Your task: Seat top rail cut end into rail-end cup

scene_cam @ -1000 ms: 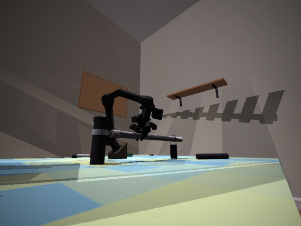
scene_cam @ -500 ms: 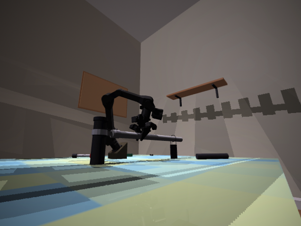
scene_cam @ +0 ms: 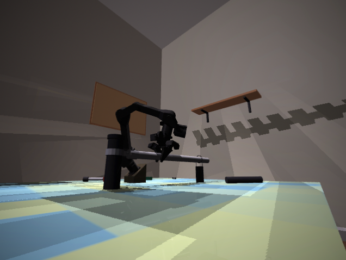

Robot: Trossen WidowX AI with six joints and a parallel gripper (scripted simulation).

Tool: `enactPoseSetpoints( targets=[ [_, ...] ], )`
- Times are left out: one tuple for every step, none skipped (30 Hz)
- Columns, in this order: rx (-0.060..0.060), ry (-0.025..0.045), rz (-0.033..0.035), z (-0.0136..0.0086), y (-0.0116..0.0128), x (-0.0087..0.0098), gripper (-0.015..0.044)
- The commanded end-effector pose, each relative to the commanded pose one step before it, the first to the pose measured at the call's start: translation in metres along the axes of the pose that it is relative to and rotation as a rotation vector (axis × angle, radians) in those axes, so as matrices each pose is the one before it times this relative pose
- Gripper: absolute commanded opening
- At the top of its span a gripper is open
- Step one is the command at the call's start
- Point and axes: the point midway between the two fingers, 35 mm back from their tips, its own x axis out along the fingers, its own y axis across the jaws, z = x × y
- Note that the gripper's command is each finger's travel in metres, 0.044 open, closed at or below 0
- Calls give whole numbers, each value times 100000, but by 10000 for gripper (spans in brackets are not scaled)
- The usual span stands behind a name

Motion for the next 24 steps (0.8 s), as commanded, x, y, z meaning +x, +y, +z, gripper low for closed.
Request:
enactPoseSetpoints(
  targets=[
    [-32, -288, 775, 592, 16, -130, 0],
    [-1, -3, -1, 70, -11, 4, 0],
    [-1, -3, -1, 71, -9, -1, 0],
    [-1, -3, -1, 71, -5, -1, 0],
    [-1, -3, 0, 70, 0, 5, 0],
    [0, -3, 0, 68, 5, 12, 0],
    [0, -3, 0, 67, 9, 18, 0],
    [0, -3, 0, 68, 12, 18, 0],
    [0, -3, 0, 69, 14, 14, 0],
    [0, -3, 0, 70, 13, 7, 0],
    [0, -3, 0, 70, 11, 5, 0],
    [0, -3, 0, 69, 7, 7, 0],
    [0, -3, 0, 66, 4, 15, 0],
    [0, -3, 0, 63, 0, 22, 0],
    [0, -3, 0, 63, -2, 25, 0],
    [-1, -3, 0, 67, -4, 23, 0],
    [-1, -3, -1, 69, -5, 16, 0],
    [-1, -3, -1, 70, -4, 11, 0],
    [-1, -3, 0, 70, -1, 10, 0],
    [0, -3, 0, 68, 3, 14, 0],
    [0, -3, 0, 64, 7, 21, 0],
    [0, -3, 0, 64, 11, 26, 0],
    [0, -3, 0, 65, 14, 26, 0],
    [0, -3, 0, 67, 15, 20, 0]
  ],
)
